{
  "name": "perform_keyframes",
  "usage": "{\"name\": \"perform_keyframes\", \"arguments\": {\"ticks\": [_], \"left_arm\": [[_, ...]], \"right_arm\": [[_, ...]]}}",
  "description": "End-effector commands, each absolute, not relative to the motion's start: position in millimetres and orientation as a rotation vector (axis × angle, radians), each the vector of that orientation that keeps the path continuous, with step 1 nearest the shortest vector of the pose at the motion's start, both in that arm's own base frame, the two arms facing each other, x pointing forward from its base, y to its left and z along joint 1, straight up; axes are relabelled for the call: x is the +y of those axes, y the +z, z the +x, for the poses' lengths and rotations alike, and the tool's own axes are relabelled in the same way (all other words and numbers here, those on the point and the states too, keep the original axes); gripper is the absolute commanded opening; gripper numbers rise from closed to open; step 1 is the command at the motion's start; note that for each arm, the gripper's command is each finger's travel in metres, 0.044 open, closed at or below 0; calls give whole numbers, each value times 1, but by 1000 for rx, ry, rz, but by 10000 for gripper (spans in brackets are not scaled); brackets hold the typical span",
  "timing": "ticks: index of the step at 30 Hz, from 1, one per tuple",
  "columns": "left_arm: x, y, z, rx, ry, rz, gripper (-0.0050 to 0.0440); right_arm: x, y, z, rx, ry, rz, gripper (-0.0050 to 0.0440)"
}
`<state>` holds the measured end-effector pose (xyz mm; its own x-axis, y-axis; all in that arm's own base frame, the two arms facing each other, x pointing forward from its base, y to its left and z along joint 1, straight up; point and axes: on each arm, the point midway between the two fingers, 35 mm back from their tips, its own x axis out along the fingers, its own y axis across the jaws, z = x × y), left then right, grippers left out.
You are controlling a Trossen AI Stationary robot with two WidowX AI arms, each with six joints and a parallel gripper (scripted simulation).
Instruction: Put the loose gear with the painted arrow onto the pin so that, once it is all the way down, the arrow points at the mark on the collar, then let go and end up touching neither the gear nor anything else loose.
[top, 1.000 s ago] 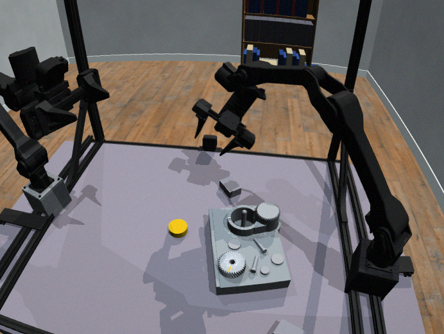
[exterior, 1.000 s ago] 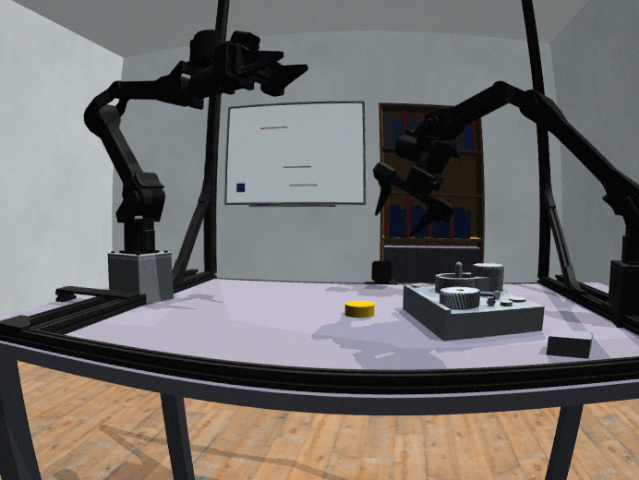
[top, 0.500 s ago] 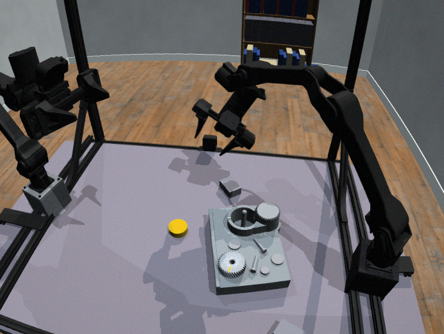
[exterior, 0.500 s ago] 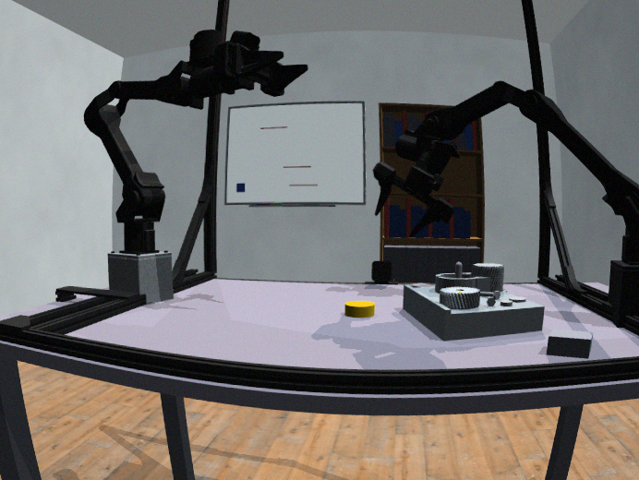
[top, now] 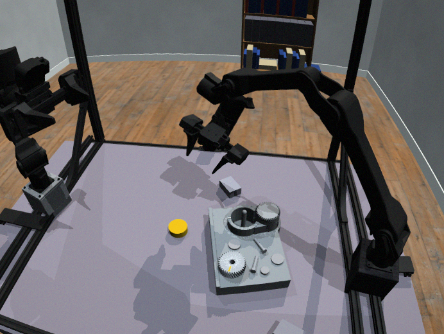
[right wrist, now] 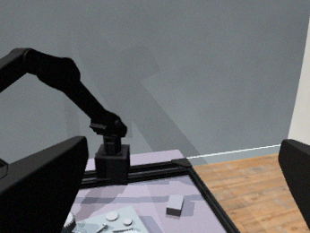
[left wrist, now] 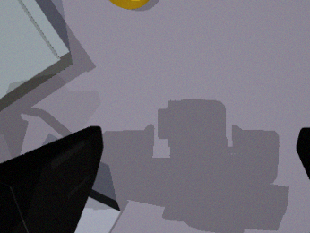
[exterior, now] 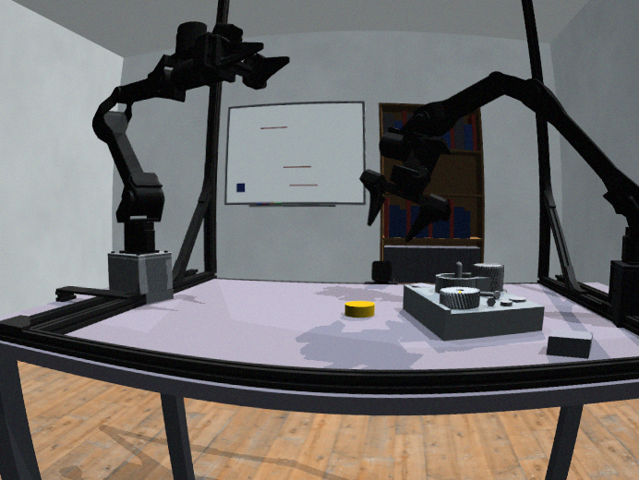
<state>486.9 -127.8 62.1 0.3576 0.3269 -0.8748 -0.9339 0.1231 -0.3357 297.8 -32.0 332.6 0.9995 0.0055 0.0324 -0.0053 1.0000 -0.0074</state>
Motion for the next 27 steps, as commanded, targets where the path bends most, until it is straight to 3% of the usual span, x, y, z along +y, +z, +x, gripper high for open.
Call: {"name": "perform_keyframes", "arguments": {"ticks": [1,13,27], "left_arm": [[-102,60,478,816,1030,-970,400],[25,41,412,1279,783,-583,400],[84,28,339,1516,439,-400,400]], "right_arm": [[-45,342,285,-37,0,-11,400],[-69,368,209,-14,0,-12,400],[-44,379,164,-2,0,-1,400]]}}
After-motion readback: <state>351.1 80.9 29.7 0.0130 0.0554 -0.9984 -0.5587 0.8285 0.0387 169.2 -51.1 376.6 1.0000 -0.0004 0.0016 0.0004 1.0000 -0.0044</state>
